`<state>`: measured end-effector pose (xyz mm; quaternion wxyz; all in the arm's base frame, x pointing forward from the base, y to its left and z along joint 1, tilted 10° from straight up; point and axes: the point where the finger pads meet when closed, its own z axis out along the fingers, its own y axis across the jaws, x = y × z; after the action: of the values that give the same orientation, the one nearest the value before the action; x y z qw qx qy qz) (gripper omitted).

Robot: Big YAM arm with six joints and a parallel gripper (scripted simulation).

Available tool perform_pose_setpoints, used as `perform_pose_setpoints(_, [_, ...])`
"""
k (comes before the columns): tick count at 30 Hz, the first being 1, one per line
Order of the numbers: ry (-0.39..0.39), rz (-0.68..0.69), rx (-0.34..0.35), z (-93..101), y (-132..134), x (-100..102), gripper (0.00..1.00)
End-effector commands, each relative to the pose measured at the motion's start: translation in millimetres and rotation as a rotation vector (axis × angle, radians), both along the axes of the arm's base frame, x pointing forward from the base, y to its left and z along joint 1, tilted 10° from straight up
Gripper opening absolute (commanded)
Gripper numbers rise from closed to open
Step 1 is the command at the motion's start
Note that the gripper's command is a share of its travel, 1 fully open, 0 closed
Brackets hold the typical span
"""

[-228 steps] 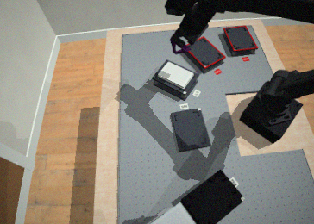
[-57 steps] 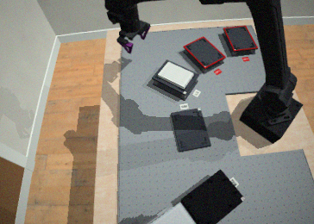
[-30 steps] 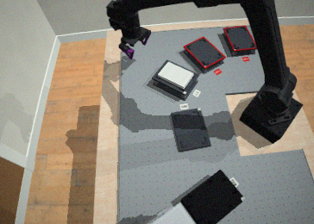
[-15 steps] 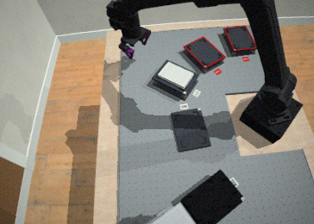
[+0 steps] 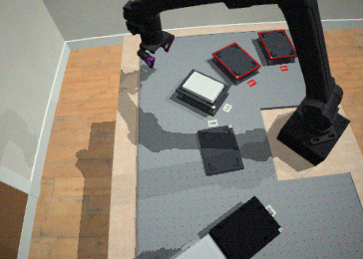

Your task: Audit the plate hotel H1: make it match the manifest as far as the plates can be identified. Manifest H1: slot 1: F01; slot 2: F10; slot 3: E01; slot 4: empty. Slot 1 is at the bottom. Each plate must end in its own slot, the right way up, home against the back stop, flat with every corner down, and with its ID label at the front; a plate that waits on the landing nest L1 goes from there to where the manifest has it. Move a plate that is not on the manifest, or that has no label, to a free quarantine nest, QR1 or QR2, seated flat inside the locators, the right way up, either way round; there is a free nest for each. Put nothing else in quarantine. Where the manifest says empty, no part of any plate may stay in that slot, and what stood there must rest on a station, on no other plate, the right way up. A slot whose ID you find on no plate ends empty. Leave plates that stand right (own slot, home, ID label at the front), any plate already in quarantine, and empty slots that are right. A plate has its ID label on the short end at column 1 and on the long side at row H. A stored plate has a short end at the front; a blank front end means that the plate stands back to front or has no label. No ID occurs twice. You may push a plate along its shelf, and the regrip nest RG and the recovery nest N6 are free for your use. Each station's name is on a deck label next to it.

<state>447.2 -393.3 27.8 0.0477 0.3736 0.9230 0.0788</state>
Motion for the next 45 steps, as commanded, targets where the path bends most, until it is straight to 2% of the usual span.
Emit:
perform_pose_setpoints(1, [-0.037,0.001,-0.038,20.4,-9,12,1.00])
perform_pose_setpoints(32, [-0.037,0.001,-0.038,20.4,-9,12,1.00])
perform_pose_setpoints(34, [-0.029,0.010,-0.031,27.8,4,9,1.00])
perform_pose_setpoints(35, [-0.034,0.012,-0.037,33.8,1,12,1.00])
perform_pose_setpoints(37, [-0.034,0.012,-0.037,33.8,1,12,1.00])
perform_pose_setpoints(40, [-0.062,0.017,-0.065,53.3,-9,21,1.00])
perform_pose_setpoints(43, [-0.053,0.020,-0.057,50.1,-10,19,1.00])
perform_pose_setpoints(45, [-0.061,0.019,-0.064,59.3,-13,17,1.00])
